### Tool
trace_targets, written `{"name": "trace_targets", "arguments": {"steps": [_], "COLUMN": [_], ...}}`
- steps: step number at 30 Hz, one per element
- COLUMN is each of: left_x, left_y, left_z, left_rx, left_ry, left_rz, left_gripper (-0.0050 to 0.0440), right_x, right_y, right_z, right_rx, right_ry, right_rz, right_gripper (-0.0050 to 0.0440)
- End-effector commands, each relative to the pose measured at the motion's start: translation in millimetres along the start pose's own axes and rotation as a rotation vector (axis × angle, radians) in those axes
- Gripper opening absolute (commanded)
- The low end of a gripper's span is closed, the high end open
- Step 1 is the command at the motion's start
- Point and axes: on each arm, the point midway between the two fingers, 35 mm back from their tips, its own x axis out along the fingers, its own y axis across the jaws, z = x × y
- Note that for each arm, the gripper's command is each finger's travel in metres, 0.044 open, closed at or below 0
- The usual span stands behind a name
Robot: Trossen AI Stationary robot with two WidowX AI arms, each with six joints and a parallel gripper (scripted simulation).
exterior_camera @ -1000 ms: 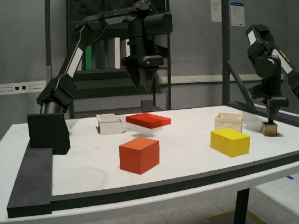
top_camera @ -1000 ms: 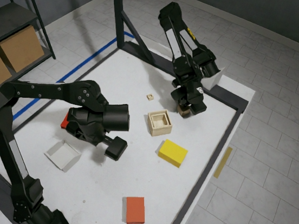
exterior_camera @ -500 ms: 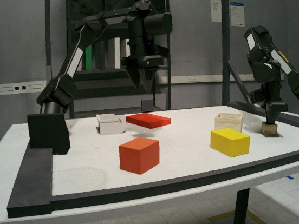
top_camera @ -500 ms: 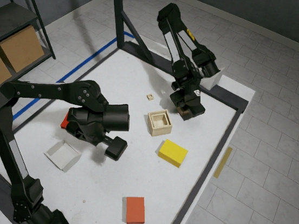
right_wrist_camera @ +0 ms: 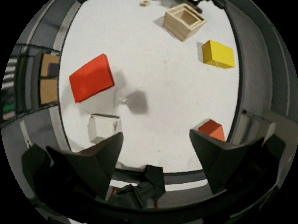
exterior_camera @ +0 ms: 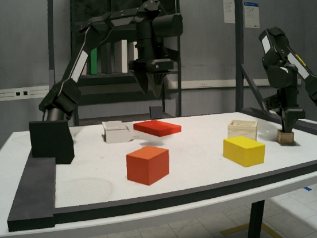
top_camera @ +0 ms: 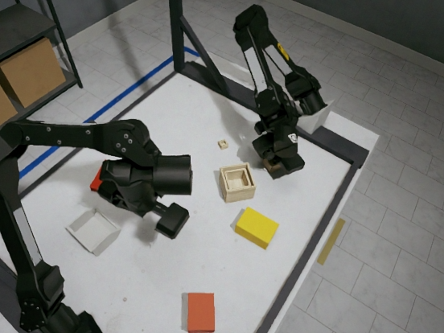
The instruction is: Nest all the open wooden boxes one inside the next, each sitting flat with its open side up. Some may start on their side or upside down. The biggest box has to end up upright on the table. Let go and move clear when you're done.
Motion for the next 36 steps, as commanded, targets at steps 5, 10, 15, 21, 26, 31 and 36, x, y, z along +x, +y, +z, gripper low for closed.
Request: {"name": "trace_targets", "arguments": {"steps": [5,10,15,21,26,31,36], "left_x": [-2,-15,-43,-64,-64,-63,-67], "left_y": [0,3,3,2,2,6,9], "left_z": [3,6,6,4,4,13,23], "left_rx": [0.004,0.017,0.016,0.013,0.010,-0.003,-0.003], "left_ry": [-0.008,-0.012,-0.011,-0.009,-0.009,-0.008,-0.006], "left_rz": [0.006,0.021,0.024,0.020,0.017,0.009,0.012], "left_gripper": [0.0168,0.0168,0.0168,0.0168,0.0168,0.0168,0.0168], "right_x": [-2,-2,-2,-2,-2,-2,-2], "right_y": [1,1,1,1,1,1,1], "right_z": [2,2,2,2,2,2,2], "right_rx": [-0.008,-0.008,-0.008,-0.008,-0.008,-0.008,-0.008], "right_ry": [-0.006,-0.006,-0.006,-0.006,-0.006,-0.006,-0.006], "right_rz": [-0.008,-0.008,-0.008,-0.008,-0.008,-0.008,-0.008], "right_gripper": [0.0400,0.0400,0.0400,0.0400,0.0400,0.0400,0.0400]}}
